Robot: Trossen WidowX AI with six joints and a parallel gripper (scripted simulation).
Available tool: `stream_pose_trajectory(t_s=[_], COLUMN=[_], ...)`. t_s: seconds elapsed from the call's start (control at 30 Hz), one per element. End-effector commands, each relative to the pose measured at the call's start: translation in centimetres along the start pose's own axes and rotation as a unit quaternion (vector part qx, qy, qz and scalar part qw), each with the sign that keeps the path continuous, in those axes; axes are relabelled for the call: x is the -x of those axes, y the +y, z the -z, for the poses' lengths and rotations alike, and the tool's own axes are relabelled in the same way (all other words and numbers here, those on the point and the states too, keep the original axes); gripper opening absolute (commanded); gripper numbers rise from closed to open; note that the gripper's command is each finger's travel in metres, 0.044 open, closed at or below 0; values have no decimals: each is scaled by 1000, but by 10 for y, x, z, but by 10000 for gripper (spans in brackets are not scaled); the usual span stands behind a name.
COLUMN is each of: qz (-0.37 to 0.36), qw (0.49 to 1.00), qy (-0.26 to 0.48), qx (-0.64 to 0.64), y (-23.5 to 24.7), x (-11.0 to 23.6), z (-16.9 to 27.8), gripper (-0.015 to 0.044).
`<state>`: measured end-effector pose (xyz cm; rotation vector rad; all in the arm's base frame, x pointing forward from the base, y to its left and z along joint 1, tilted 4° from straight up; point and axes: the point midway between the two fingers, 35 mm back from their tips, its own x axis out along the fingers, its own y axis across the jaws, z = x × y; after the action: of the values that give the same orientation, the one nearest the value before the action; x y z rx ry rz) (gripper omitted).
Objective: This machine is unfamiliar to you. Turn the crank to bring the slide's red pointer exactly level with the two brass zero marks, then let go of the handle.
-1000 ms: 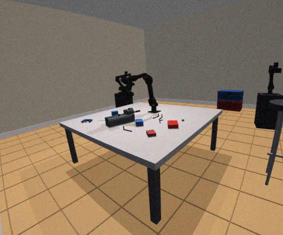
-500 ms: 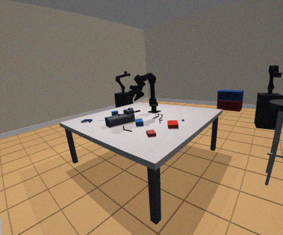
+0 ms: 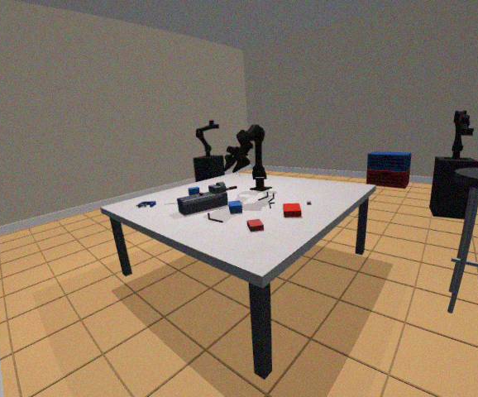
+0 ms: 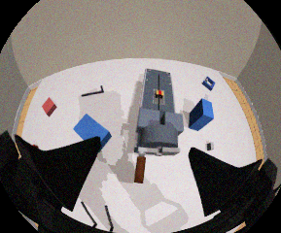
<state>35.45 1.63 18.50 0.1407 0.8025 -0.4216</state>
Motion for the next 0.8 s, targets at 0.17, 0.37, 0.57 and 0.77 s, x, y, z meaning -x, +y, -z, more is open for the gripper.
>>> stream_pose_trajectory(t_s=[0.17,0.37,0.57,0.77], qz=[3,3,3,3], qw=[1000,1000,1000,1000], qy=[1,1,1,1], qx=[0,0,-1,-1], y=[-2,-3,-3,-3], x=[-24,-38,-41,-48], z=[26,43,45,52], gripper=[440,440,440,440])
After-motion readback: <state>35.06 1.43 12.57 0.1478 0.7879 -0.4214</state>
